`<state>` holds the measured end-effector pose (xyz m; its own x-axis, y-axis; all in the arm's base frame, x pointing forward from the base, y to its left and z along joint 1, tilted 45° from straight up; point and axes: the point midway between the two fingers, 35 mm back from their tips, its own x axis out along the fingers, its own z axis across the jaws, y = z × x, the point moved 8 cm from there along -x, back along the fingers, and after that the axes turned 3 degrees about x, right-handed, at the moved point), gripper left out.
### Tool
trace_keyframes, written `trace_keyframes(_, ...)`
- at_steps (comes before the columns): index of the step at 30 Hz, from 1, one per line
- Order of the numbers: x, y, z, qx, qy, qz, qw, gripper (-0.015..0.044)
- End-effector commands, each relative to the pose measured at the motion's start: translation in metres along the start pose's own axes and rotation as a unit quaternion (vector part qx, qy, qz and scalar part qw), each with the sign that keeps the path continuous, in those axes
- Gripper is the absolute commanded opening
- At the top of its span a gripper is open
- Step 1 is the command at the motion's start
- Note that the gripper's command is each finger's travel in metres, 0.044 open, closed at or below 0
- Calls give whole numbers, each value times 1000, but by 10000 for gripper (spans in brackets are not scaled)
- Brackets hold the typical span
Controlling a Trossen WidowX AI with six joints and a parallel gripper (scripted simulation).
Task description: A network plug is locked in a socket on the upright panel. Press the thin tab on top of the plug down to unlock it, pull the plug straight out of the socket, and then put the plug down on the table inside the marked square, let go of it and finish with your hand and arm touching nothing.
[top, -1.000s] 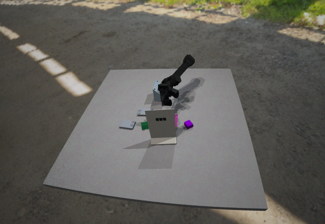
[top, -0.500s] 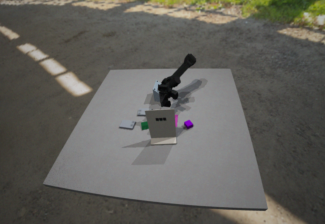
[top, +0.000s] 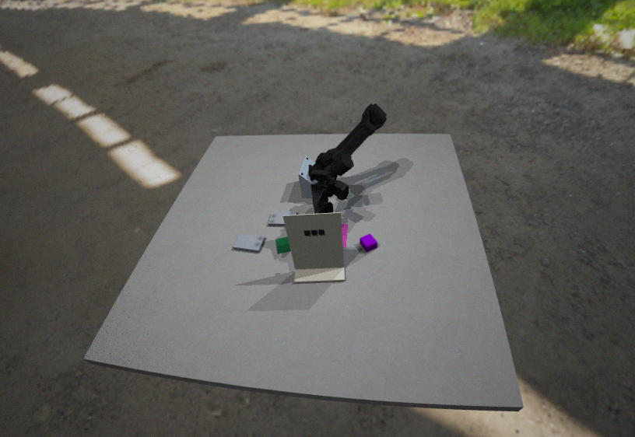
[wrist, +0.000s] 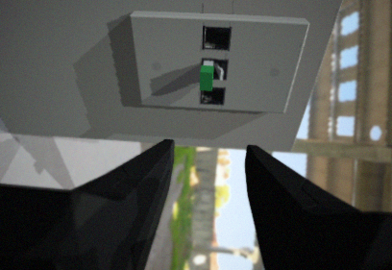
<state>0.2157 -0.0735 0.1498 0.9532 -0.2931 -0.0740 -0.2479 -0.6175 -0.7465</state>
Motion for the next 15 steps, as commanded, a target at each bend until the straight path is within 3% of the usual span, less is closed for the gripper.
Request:
trace_keyframes(1,10,-2,1,-5,6,-2,1000,156)
trace_keyframes(15,28,-5,4,-7,9,-3,1000,156)
